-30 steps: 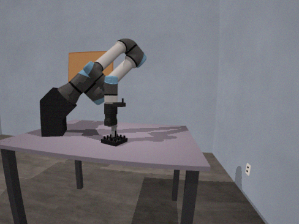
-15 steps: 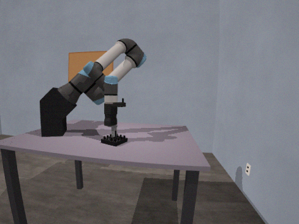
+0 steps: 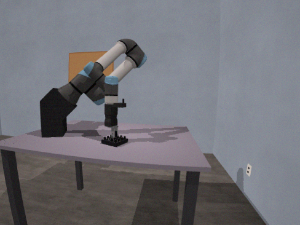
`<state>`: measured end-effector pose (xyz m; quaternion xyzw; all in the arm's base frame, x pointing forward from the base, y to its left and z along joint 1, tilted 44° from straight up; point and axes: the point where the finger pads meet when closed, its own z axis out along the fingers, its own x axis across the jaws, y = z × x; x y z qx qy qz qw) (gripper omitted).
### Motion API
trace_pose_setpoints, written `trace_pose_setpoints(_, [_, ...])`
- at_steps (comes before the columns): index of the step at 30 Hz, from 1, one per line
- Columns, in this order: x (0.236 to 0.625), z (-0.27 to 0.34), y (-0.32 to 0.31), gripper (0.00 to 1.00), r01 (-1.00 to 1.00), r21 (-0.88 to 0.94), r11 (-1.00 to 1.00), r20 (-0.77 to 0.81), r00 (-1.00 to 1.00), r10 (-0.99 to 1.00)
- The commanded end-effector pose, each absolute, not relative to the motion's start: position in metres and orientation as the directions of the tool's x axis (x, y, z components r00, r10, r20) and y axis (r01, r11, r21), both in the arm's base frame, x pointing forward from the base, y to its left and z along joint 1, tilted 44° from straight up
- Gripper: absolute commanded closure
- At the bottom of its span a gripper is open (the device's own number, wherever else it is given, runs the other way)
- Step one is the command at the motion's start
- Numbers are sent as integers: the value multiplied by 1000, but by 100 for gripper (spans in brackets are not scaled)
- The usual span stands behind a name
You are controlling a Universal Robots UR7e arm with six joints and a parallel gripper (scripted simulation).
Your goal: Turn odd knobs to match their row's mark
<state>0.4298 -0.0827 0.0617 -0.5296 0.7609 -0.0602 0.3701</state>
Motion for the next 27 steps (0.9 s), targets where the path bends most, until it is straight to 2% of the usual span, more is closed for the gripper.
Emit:
trace_pose_setpoints(1, [430,62,-83,54,-761,-484,432,-499,-165,-851])
trace_pose_setpoints(27, [426,66,-85,54,-761,-484,432,-499,-165,-851])
